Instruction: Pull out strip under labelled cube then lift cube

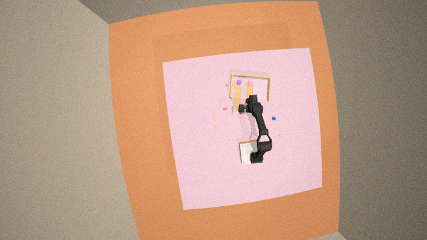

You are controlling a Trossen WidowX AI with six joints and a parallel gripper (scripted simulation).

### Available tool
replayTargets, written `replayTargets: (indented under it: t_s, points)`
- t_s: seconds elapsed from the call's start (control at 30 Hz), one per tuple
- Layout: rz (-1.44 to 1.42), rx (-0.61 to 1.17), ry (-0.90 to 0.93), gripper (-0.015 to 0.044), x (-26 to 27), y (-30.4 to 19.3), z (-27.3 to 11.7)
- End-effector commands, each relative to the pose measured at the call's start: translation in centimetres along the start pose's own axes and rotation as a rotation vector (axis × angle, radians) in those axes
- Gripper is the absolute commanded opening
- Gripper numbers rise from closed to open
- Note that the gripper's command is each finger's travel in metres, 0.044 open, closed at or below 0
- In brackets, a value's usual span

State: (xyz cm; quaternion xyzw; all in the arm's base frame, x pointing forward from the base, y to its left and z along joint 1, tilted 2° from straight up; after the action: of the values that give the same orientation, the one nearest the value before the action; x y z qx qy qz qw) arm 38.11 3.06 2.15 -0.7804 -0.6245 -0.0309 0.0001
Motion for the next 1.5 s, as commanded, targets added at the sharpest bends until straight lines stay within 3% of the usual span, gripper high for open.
replayTargets:
  t_s: [0.0, 1.47]
  points:
    - [0.004, 0.010, -0.004, 0.0000, -0.1, -0.9, 0.2]
    - [0.004, 0.015, -0.004, 0.0000, -0.9, -7.6, 0.4]
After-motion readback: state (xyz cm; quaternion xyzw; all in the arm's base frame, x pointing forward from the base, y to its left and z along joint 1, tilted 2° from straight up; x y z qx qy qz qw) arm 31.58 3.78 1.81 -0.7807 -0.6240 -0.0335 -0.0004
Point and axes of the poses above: the point midway between the two fingers, 35 mm back from their tips, its own z axis out along the fingers, its own x axis across the jaws, y = z × x, the point moved 4 cm from there along -z, back along the fingers, and after that the axes turned 8 degrees about z, right-handed, at the moved point
